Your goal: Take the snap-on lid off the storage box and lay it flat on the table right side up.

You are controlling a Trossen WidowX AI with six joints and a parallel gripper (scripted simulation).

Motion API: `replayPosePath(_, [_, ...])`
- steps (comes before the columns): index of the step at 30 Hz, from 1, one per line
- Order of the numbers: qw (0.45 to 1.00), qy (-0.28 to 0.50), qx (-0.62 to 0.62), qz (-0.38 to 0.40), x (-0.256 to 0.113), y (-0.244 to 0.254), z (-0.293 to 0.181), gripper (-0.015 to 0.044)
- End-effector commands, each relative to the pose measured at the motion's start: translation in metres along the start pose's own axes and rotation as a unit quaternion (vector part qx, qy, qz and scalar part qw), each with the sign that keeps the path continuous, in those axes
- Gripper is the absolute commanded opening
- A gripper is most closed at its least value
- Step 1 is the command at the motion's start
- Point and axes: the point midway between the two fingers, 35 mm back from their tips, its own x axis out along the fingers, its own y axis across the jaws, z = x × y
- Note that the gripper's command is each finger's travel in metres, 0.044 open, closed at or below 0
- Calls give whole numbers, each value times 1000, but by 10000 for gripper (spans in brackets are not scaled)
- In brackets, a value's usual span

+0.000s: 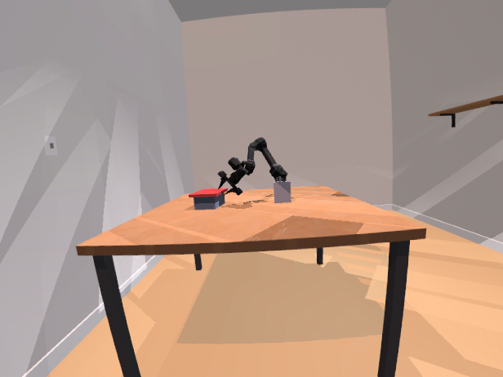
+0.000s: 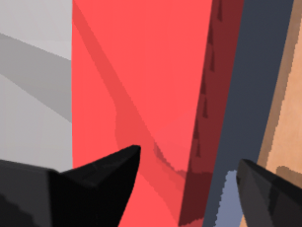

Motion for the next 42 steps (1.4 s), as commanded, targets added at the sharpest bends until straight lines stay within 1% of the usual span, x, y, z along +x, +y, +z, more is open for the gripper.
replayPosePath(1, [1000, 2, -2, 3, 3, 1, -1, 209])
replayPosePath(2, [1000, 2, -2, 3, 3, 1, -1, 183])
replayPosePath(14, [1000, 2, -2, 3, 3, 1, -1, 103])
replayPosePath(18, [1000, 2, -2, 3, 3, 1, -1, 0])
replayPosePath(42, [1000, 0, 1, 3, 0, 5, 0, 0])
